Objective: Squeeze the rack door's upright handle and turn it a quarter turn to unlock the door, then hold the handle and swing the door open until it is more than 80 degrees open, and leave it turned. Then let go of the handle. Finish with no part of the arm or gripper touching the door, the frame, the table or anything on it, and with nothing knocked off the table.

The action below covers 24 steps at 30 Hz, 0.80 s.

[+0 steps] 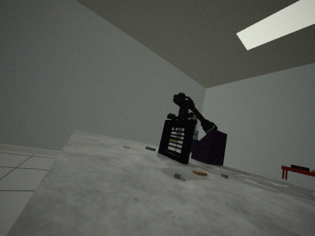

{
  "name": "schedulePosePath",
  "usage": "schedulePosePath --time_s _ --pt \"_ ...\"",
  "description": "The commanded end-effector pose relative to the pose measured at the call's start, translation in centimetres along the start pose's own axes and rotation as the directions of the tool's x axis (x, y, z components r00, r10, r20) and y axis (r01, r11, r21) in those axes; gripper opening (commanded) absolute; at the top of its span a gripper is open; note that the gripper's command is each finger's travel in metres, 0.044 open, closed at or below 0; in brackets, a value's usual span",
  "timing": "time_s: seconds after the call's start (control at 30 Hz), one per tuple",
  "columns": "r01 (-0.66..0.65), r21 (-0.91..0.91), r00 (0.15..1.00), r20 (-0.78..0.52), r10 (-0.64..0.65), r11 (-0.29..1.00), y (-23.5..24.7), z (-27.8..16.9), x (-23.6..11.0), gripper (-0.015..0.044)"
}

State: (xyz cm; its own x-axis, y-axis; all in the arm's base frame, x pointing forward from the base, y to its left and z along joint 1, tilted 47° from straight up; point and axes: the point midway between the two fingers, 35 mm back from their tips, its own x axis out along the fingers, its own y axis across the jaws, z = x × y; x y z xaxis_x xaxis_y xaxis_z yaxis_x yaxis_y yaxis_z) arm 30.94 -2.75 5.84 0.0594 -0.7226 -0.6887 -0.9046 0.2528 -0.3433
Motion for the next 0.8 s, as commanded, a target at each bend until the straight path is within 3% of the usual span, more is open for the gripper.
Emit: schedulePosePath --time_s 0.0,0.3,0.47,0.77 --pt "0.006 -0.168 1.000 0.005 -0.006 0.986 -0.25 0.32 0.17 0.0291" --pt "0.007 -0.549 1.000 0.005 -0.005 0.836 -0.25 0.32 0.17 0.0291" --pt "0.007 -0.555 1.000 0.005 -0.005 0.832 -0.25 0.32 0.17 0.0291" --pt "0.007 -0.555 1.000 0.005 -0.005 0.832 -0.25 0.32 0.17 0.0231"
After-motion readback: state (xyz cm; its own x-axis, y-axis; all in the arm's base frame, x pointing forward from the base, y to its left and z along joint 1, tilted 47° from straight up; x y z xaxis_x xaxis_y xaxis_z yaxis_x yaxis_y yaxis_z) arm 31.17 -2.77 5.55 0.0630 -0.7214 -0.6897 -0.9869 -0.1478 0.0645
